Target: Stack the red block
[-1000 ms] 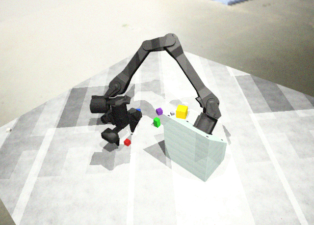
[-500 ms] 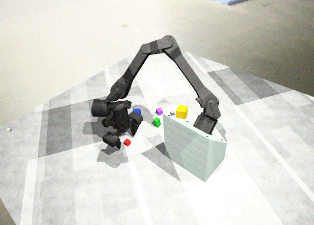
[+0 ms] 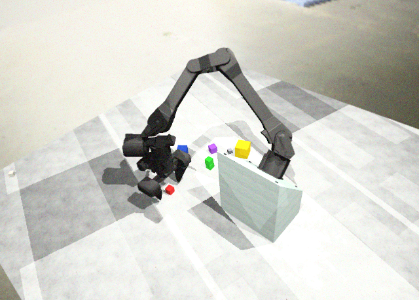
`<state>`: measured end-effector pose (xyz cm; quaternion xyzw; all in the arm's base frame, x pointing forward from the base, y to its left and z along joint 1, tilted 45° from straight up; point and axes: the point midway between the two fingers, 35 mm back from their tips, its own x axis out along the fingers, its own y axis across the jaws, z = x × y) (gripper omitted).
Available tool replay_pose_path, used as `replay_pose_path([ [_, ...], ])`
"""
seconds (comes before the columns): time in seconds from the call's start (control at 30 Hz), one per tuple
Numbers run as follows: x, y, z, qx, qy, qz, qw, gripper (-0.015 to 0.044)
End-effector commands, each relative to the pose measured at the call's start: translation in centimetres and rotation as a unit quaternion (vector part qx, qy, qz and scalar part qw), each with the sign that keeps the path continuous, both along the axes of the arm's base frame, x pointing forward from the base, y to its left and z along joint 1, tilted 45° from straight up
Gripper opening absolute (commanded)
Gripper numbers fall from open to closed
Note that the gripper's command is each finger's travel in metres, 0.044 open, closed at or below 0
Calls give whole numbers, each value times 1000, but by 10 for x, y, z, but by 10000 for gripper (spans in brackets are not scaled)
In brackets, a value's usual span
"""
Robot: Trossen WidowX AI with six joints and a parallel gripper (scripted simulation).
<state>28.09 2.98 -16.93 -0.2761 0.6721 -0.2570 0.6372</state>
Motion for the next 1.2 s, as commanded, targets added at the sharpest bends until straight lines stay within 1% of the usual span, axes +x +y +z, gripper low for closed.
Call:
replay_pose_path([
  [0.0, -1, 0, 0, 0, 0, 0, 1000, 440],
  [0.03, -2, -1, 1, 0, 0, 0, 1000, 440],
  [0.5, -2, -1, 1, 0, 0, 0, 1000, 72],
  [0.73, -2, -1, 1, 0, 0, 0, 1000, 26],
  [0.77, -2, 0, 1, 0, 0, 0, 1000, 0],
  [1.17, 1, 37, 37, -2, 4, 2, 1000, 0],
])
